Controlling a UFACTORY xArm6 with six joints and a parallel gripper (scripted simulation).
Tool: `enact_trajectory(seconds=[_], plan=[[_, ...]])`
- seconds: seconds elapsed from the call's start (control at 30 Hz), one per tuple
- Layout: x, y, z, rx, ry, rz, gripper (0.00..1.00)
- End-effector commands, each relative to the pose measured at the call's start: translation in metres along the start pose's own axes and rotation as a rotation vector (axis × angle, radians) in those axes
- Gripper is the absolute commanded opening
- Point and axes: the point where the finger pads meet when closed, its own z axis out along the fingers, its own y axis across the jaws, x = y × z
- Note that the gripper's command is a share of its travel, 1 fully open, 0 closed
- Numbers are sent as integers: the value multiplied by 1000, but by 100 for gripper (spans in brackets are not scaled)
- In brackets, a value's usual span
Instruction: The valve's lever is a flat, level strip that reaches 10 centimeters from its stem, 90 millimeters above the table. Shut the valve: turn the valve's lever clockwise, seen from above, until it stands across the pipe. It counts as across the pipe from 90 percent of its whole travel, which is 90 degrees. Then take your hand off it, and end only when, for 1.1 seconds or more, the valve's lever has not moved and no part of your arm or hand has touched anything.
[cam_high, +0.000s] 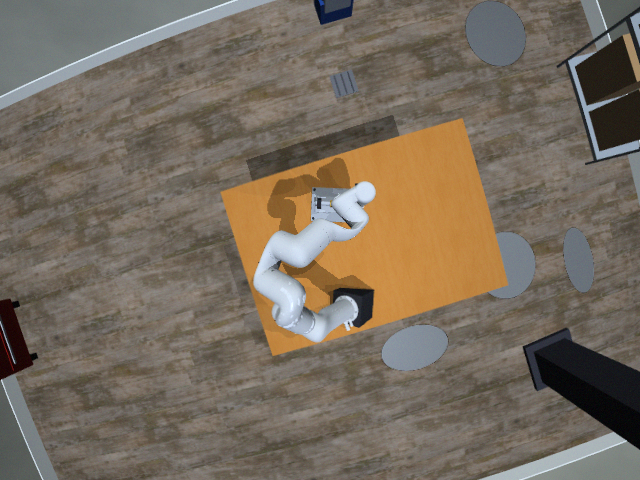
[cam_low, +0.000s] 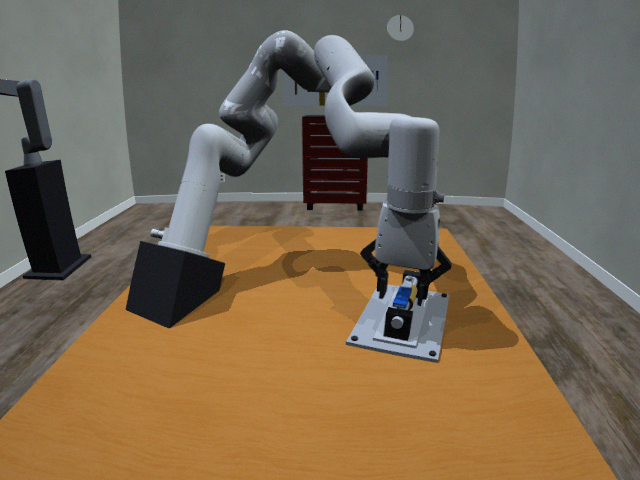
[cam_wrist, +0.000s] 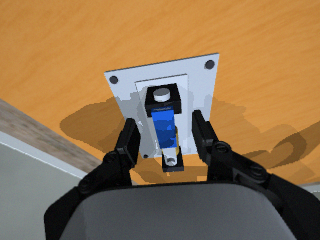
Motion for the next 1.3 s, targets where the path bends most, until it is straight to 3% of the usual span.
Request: enact_trajectory(seconds=[0.0,1.27], plan=[[0,-1,0,3,1,-1,68],[0,-1,14,3,1,-1,68]])
